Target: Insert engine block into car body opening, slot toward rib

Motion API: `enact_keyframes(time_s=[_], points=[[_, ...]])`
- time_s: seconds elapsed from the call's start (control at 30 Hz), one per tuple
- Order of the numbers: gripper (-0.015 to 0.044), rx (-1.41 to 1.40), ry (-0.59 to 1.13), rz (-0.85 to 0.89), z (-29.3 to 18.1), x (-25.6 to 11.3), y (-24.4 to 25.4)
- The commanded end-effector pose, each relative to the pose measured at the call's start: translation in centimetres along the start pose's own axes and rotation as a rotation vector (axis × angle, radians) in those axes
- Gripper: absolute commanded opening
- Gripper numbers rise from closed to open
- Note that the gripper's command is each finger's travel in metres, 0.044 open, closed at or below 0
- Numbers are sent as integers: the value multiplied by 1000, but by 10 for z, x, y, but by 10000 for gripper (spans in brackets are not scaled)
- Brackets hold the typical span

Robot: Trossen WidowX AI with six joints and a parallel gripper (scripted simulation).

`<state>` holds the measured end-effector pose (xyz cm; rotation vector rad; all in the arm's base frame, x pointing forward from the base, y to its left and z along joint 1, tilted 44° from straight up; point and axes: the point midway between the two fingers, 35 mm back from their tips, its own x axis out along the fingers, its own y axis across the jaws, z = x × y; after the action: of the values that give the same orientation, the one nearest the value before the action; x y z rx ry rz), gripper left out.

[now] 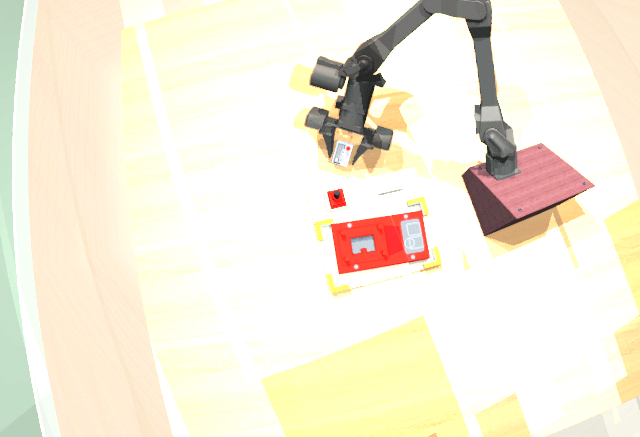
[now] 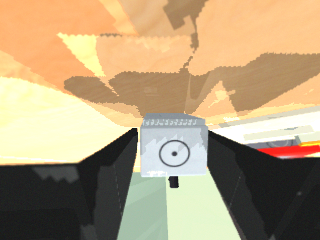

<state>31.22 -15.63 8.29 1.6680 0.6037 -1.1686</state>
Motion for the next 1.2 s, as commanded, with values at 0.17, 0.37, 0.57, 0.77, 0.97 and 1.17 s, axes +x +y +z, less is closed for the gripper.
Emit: enact_keyframes(time_s=[0.17,0.37,0.57,0.77,0.97,1.17], points=[[440,0,-1,1,0,0,0],[440,0,-4,-5,0,-6,1],[440,-1,-5,-6,1,-30,1],[440,-1,-5,-6,2,-45,1],[440,3,-7,-12,2,-42,1],[440,3,-7,-12,2,-42,1]])
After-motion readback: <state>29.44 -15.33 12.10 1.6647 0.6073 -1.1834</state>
